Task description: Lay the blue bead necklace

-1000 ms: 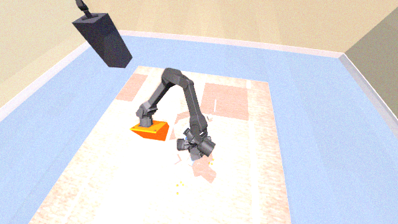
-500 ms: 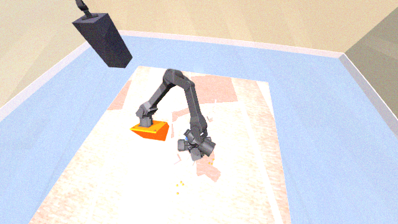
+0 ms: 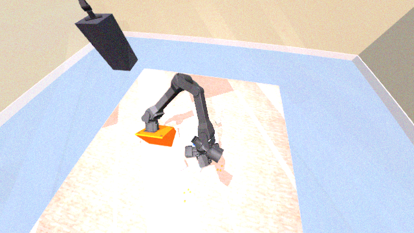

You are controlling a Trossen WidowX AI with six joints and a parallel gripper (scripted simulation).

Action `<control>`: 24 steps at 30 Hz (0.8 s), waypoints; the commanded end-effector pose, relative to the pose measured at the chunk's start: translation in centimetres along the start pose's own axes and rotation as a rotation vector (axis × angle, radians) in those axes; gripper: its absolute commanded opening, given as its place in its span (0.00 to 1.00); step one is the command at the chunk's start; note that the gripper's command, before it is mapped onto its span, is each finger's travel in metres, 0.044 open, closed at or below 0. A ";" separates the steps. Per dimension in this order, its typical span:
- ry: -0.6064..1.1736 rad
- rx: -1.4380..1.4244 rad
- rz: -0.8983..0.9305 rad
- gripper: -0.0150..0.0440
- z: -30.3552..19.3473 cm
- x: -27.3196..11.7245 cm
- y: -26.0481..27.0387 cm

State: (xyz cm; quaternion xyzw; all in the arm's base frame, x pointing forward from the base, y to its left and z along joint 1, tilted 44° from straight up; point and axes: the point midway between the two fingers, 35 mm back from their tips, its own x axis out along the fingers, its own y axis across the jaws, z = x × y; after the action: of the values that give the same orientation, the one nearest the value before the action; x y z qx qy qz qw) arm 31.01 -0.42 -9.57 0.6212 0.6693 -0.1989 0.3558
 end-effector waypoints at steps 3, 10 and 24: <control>0.000 -0.001 0.000 0.50 0.0 0.0 0.0; 0.000 -0.001 0.000 0.29 0.0 0.0 0.0; 0.000 -0.001 0.000 0.25 0.0 0.0 0.0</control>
State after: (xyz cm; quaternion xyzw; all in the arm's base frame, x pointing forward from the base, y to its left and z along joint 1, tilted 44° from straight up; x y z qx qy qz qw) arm 30.99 -0.41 -9.55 0.6211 0.6696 -0.1991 0.3554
